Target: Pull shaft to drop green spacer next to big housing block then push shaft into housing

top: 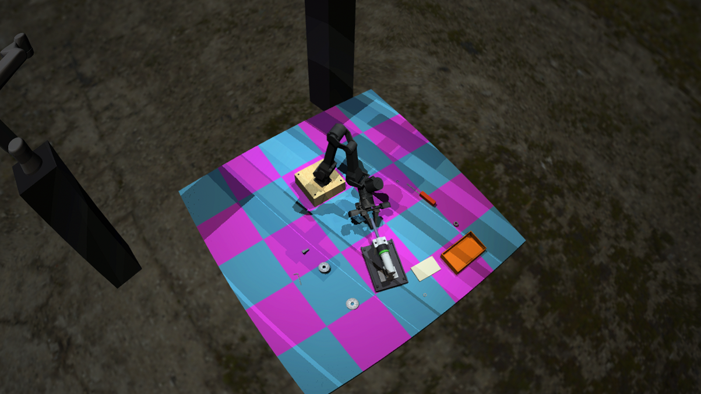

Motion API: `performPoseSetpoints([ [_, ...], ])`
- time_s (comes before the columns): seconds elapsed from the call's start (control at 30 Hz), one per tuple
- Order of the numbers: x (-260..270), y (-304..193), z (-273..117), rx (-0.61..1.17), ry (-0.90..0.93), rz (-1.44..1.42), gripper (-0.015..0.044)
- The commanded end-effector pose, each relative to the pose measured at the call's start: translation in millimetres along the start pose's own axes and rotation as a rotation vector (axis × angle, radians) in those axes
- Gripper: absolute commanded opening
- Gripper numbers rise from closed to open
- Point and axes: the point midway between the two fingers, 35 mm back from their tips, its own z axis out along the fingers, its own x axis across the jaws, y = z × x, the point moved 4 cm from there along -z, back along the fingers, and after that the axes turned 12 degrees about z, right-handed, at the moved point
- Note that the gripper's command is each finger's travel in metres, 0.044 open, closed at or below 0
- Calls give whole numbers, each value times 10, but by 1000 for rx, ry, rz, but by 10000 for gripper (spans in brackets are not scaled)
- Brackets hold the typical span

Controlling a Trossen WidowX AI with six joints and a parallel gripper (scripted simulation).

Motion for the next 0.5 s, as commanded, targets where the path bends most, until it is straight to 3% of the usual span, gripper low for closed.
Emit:
performPoseSetpoints([
  [0.0,4,6,-7,-1,0,3,0],
  [0.47,6,14,-20,-1,0,3,0],
])
